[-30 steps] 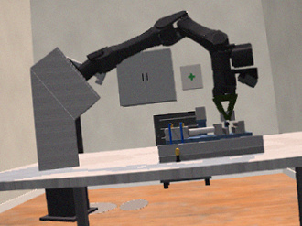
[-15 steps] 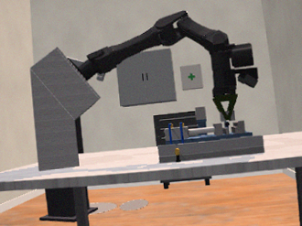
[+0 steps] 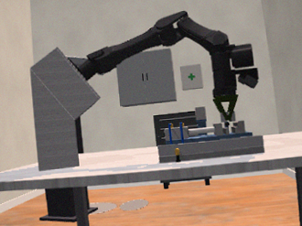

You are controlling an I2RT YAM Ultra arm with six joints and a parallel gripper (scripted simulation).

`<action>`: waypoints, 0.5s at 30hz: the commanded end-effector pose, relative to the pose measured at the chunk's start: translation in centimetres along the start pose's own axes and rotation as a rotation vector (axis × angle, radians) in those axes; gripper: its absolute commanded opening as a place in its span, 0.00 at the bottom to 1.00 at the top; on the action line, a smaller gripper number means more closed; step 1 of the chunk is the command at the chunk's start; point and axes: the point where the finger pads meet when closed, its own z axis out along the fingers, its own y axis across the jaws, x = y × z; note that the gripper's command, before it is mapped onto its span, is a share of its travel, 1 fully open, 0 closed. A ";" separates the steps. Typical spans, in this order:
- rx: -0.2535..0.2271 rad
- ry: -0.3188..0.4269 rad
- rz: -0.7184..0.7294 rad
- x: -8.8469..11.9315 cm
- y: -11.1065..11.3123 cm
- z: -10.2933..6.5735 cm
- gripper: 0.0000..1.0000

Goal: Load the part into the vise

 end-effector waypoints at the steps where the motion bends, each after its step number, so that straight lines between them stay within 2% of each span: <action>1: 0.030 -0.040 -0.011 -1.5 -0.8 -1.4 0.00; 4: 0.031 -0.051 -0.022 -1.9 -0.4 -1.8 0.00; 15: 0.030 -0.049 -0.020 -1.9 -0.4 -1.8 0.00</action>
